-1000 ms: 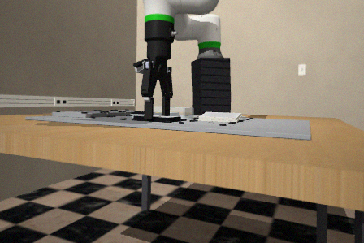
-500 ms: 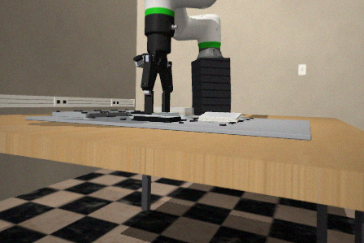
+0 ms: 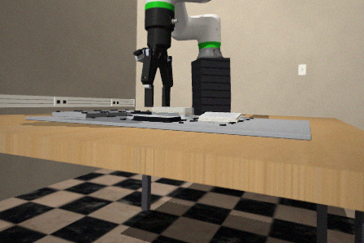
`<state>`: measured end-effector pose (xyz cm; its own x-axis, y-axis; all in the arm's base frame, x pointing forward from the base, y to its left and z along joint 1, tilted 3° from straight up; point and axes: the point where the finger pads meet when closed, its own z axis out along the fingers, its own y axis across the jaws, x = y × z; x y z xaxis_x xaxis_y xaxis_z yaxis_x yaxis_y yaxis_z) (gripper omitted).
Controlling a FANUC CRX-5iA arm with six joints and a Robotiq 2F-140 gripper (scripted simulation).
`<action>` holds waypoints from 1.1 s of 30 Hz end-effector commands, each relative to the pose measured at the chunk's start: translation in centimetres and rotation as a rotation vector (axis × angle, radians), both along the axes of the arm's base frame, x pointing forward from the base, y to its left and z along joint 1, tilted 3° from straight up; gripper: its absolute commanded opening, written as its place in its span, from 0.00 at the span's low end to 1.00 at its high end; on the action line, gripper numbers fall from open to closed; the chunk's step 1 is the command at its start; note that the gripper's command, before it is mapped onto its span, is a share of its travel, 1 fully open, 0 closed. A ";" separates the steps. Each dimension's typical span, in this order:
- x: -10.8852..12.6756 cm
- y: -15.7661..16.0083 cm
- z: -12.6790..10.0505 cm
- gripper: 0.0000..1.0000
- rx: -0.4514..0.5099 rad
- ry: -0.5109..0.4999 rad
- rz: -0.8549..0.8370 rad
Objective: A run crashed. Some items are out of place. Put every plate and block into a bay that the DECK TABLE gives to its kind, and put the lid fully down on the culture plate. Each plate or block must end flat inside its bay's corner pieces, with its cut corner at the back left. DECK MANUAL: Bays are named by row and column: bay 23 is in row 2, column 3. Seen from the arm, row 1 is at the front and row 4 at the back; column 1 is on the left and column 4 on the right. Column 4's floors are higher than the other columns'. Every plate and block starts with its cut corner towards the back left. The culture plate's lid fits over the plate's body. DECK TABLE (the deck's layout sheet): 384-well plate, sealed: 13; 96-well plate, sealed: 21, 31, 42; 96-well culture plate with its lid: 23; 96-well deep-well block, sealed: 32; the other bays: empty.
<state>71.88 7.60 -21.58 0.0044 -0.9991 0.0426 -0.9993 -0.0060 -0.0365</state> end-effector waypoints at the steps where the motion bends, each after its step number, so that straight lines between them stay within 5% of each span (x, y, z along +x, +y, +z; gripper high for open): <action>1: 0.1 0.0 0.4 0.70 0.000 -0.002 0.000; 33: 0.0 0.1 3.2 0.70 0.000 -0.002 0.000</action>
